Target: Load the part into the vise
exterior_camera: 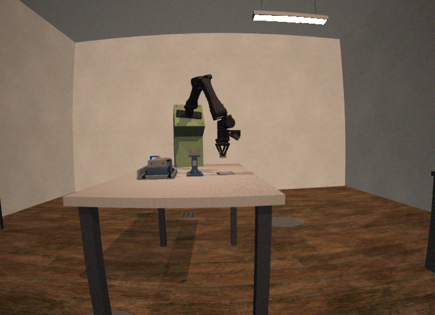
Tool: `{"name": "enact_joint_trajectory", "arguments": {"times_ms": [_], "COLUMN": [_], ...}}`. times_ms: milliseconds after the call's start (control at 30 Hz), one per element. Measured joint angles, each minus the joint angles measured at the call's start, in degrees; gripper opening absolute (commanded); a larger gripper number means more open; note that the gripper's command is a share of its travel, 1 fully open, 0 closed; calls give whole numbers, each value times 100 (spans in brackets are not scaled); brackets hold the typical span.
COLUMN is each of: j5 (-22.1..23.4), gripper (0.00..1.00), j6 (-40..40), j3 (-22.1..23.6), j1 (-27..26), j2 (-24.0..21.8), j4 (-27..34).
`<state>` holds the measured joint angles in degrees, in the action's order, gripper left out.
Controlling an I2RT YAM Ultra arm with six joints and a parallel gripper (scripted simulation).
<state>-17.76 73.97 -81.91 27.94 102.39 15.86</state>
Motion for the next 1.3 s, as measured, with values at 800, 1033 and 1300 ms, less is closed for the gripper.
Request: {"name": "enact_joint_trajectory", "arguments": {"times_ms": [800,1033,1300], "j5": [-369,-463,-533], "gripper": [0,0,0], "j6": [-293,-369,-442], "j3": [387,389,411], "j1": [494,584,688], "j2": [-1449,-1652,-1834], "j4": [1064,1309,1556]}}
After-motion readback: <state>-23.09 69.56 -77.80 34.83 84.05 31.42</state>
